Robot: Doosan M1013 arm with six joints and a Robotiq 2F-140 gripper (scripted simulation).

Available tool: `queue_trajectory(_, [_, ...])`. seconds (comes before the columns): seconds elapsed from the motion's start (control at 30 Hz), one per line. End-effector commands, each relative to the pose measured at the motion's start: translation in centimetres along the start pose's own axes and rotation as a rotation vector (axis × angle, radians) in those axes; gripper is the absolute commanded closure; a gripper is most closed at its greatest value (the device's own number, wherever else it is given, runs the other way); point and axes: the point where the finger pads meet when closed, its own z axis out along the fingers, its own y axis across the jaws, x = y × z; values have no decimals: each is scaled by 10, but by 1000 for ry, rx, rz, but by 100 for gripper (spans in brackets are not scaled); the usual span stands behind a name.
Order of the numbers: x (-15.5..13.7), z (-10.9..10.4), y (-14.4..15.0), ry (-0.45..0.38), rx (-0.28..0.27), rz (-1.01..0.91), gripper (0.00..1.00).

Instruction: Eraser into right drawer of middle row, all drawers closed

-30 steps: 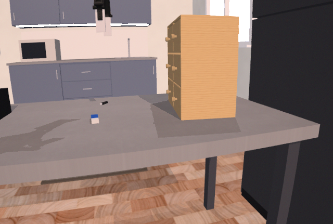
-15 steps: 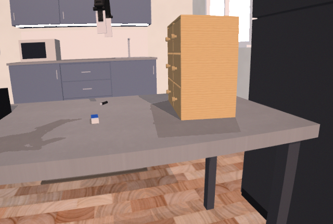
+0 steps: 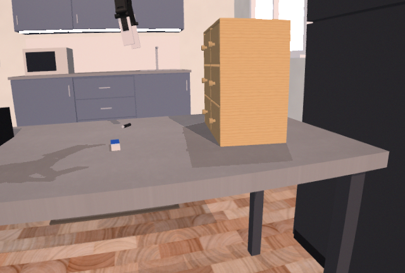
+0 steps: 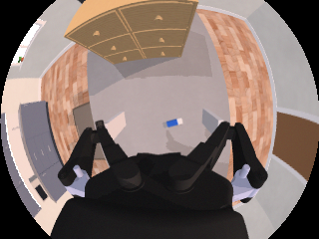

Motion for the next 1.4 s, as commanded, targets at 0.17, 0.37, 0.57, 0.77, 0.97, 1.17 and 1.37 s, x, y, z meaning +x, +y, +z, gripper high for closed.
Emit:
queue_trajectory(0.17, [10, 13, 0, 142, 0, 0, 0])
queue_trajectory(0.37, [19, 26, 0, 272, 0, 0, 0])
queue_trajectory(0.57, [26, 35, 0, 367, 1, 0, 0])
queue_trajectory(0.77, [35, 47, -1, 498, 3, -1, 0])
queue_trajectory(0.97, [38, 50, -2, 537, 7, -2, 0])
queue_trajectory(1.17, [40, 51, -4, 556, 11, -4, 0])
queue_trajectory(1.37, [40, 54, -1, 575, 2, -1, 0])
